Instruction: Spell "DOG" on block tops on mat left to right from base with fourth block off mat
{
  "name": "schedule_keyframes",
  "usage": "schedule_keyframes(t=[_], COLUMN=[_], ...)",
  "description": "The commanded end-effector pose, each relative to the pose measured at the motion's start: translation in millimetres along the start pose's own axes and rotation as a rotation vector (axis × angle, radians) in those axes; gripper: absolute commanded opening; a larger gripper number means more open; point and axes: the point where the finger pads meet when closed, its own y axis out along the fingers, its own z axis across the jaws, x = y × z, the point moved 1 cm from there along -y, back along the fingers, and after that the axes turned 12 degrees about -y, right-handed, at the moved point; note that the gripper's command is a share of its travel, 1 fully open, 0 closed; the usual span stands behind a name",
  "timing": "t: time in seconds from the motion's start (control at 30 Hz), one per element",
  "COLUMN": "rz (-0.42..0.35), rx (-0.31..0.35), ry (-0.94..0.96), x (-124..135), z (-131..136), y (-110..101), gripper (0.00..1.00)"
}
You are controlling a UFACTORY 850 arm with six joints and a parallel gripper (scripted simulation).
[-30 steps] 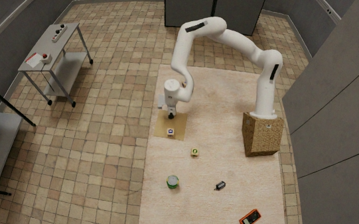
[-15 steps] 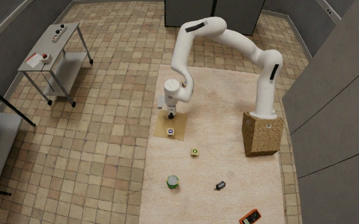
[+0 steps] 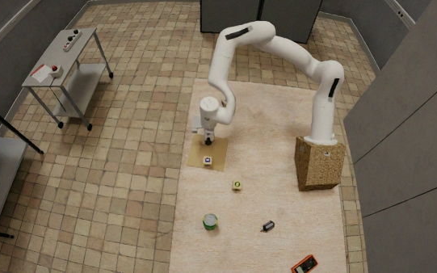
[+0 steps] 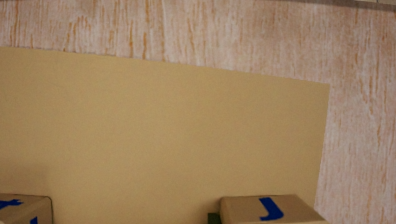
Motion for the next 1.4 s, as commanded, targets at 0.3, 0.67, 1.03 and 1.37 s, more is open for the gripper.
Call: schedule_keyframes(t=[0.3, 0.67, 1.03, 1.37], rz=[0.002, 0.002, 0.002, 0.002], rx=[0.000, 0.000, 0.000, 0.000], ry=[0.000, 0.000, 0.000, 0.000], x=[-0.7, -0.7, -0.7, -0.7], z=[0.2, 0.2, 0.2, 0.2], y=[-0.5, -0.5, -0.5, -0.5], gripper=[0.44, 0.44, 0.44, 0.53])
